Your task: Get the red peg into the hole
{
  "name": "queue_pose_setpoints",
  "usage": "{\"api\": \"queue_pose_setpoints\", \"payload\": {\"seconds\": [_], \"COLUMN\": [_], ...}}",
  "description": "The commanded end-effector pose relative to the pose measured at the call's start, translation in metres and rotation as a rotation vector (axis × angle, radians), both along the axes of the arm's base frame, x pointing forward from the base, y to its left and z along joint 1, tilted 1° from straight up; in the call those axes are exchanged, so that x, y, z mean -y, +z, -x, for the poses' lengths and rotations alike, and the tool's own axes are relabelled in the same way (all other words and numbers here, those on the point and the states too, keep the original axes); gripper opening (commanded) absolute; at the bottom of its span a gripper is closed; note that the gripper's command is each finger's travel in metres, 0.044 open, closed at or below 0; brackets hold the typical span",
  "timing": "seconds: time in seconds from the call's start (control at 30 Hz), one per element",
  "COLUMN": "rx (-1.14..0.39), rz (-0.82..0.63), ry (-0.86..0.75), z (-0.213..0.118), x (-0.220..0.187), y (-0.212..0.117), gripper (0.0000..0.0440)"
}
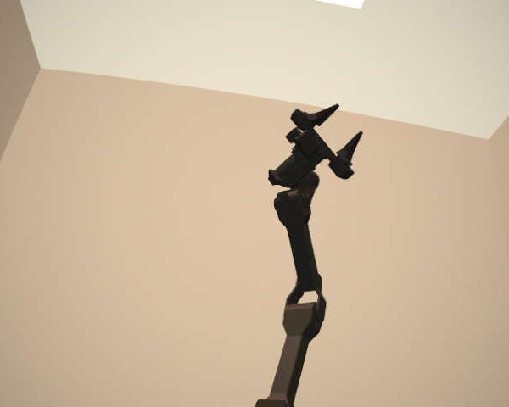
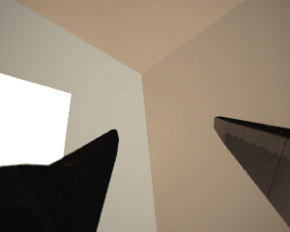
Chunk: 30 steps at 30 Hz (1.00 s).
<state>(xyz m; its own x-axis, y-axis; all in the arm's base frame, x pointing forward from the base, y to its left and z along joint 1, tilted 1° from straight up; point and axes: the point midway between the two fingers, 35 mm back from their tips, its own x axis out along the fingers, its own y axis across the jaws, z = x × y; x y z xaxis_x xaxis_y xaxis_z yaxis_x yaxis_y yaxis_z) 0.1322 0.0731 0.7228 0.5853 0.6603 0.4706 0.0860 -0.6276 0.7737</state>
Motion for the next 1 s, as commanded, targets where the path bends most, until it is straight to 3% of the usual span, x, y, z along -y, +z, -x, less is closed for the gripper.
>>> {"api": "queue_pose_setpoints", "payload": {"seconds": [0.0, 0.07, 0.97], "rx": [-0.023, -0.069, -0.645], "rz": [-0.026, -0.076, -0.801], "ry": [0.005, 0.018, 0.175], "z": [-0.004, -0.011, -0.103], "x": [0.003, 0.008, 0.081], "y": [0.000, -0.002, -0.045], "gripper": [0.0415, 0.0440, 0.0440]}}
